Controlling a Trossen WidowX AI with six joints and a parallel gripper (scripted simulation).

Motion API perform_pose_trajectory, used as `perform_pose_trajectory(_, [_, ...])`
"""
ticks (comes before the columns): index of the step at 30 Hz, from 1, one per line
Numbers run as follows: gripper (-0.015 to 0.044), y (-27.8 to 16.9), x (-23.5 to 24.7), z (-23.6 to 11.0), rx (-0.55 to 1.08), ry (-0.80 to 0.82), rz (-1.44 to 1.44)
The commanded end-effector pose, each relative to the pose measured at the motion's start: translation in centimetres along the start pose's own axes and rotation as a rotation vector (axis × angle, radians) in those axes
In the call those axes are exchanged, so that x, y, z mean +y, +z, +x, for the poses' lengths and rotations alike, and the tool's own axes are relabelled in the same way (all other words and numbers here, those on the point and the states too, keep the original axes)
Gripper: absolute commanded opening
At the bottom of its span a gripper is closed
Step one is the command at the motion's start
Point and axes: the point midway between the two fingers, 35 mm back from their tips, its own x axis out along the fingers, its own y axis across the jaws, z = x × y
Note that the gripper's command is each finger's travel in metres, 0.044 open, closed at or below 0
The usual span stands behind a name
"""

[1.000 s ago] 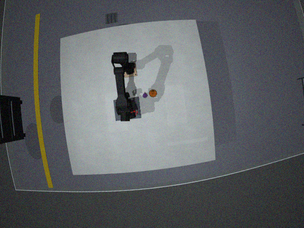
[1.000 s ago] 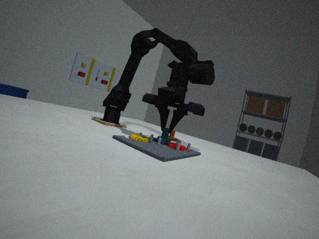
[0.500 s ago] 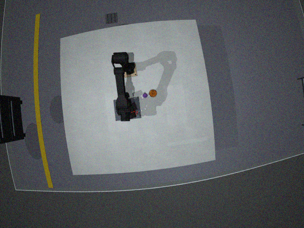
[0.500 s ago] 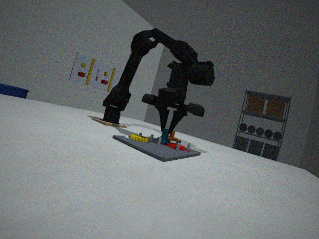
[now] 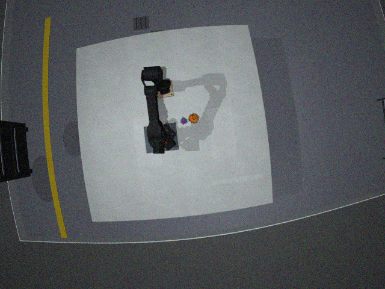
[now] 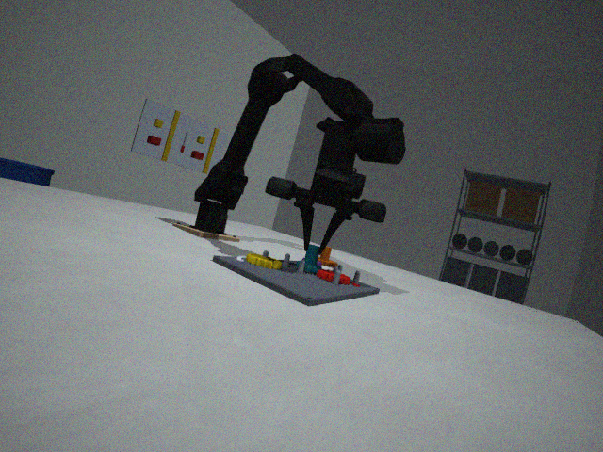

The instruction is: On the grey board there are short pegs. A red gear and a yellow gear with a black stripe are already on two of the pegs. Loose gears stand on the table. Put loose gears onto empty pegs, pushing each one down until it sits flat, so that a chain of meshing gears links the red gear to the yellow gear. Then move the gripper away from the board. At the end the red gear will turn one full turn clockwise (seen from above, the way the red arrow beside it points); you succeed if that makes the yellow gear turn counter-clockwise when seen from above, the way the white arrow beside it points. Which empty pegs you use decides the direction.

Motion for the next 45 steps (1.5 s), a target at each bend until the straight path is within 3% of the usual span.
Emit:
perform_pose_trajectory(1, [0.0000,0.1,0.0,0.1,-0.002,0.000,0.004])
perform_pose_trajectory(8, [0.0000,0.0,0.0,0.3,-0.002,0.001,0.164])
perform_pose_trajectory(14, [0.0140,-0.1,0.0,-0.2,-0.002,0.001,0.215])
perform_pose_trajectory(28, [0.0140,-0.1,0.0,-4.7,-0.002,0.001,0.219])
perform_pose_trajectory(31, [0.0219,-2.3,0.4,-3.8,0.001,-0.002,0.055])
perform_pose_trajectory(39, [0.0429,-13.5,0.0,-3.8,0.009,0.005,-0.821])
perform_pose_trajectory(45, [0.0440,-14.4,-0.2,-3.8,0.009,0.006,-0.891])
